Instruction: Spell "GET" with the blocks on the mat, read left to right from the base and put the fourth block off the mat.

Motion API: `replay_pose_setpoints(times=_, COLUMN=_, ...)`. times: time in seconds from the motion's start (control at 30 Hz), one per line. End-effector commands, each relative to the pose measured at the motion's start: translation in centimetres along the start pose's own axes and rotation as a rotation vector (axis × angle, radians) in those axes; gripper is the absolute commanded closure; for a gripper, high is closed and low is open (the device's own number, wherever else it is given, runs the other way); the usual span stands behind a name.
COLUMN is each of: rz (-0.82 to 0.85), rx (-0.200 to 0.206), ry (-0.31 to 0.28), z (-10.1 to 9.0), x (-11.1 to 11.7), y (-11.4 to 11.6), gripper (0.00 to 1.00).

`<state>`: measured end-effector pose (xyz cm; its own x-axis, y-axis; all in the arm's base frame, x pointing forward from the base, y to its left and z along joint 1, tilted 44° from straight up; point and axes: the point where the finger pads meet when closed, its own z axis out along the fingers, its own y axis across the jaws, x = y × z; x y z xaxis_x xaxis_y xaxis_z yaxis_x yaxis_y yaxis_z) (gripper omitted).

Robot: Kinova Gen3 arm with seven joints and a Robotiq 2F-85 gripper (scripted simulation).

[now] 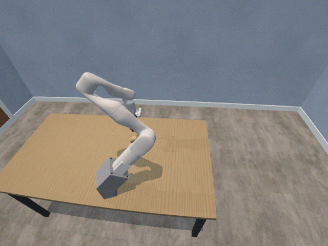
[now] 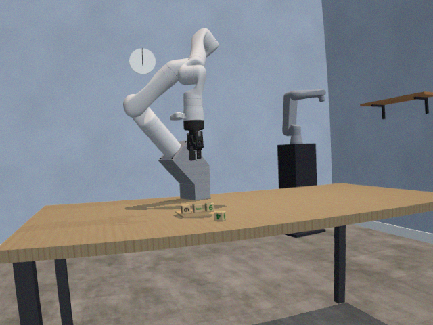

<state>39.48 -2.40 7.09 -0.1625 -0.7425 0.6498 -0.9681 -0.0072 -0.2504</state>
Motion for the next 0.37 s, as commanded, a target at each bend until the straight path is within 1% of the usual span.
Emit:
replay_pose_setpoints(times=0.0, rz=0.0, rx=0.001, ry=-0.001, z=-0.05, x=-0.03, y=-0.03, gripper=0.0)
replay_pose_setpoints(times=0.33, rz=0.0, rx=0.001, ry=-0.001, z=-0.05, x=-0.03, y=-0.03, gripper=0.0)
